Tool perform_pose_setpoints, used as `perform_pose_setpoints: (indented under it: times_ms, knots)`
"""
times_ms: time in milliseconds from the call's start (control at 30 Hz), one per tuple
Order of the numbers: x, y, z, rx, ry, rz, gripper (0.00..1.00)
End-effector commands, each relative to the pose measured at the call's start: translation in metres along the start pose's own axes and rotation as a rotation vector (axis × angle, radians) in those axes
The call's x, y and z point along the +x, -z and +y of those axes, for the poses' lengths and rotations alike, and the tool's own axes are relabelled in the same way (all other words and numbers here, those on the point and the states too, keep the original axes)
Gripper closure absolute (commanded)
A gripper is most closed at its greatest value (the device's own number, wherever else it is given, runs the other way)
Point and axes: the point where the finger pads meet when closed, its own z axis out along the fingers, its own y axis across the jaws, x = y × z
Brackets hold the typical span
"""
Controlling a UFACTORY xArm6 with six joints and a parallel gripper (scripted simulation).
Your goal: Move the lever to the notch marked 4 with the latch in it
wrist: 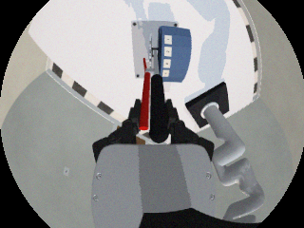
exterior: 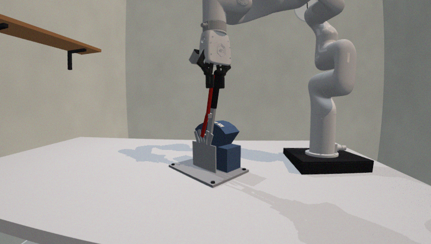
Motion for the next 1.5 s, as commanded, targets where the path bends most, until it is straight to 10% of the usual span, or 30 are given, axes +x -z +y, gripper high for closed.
perform_pose_setpoints:
  times_ms: [0,1400,1433,1467]
  knots:
    - [-0.01,-0.001,0.0,0.003,0.0,0.002,1.0]
    - [-0.045,-0.013,0.0,0.003,0.0,0.002,1.0]
    - [-0.045,-0.013,0.0,0.003,0.0,0.002,0.0]
    - [-0.045,-0.013,0.0,0.003,0.0,0.002,0.0]
